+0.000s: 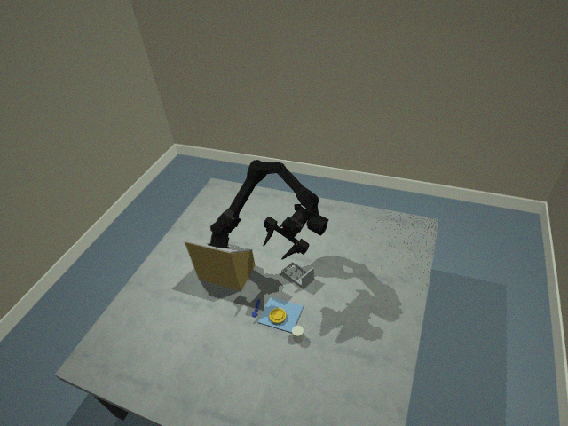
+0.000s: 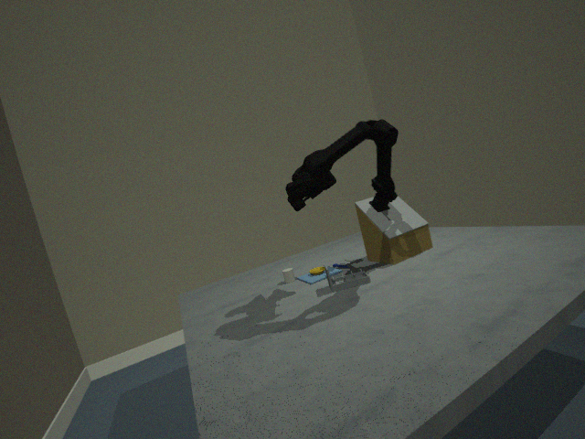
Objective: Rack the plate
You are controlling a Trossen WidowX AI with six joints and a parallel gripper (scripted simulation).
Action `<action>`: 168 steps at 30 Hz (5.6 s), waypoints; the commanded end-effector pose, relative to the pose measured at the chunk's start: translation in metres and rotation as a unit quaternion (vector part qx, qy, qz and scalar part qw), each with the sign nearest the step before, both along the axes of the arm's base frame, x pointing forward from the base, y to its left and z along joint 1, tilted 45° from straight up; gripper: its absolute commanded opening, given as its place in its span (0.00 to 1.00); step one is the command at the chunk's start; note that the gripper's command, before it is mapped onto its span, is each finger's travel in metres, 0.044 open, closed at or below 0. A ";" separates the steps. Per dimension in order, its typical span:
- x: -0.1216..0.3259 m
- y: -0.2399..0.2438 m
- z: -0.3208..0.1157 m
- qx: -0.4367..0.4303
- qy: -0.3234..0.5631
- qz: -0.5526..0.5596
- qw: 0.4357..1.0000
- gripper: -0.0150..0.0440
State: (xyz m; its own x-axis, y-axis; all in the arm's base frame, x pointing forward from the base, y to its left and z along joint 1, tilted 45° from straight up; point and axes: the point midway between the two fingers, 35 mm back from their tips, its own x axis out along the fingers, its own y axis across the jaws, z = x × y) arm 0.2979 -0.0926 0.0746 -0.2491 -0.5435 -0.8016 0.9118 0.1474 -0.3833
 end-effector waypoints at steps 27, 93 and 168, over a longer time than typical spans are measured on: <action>-0.007 0.009 -0.097 0.396 0.115 0.238 0.879 0.93; 0.004 0.104 -0.248 0.568 -0.148 0.567 0.578 0.93; 0.014 0.018 -0.166 0.566 -0.146 0.568 0.580 0.25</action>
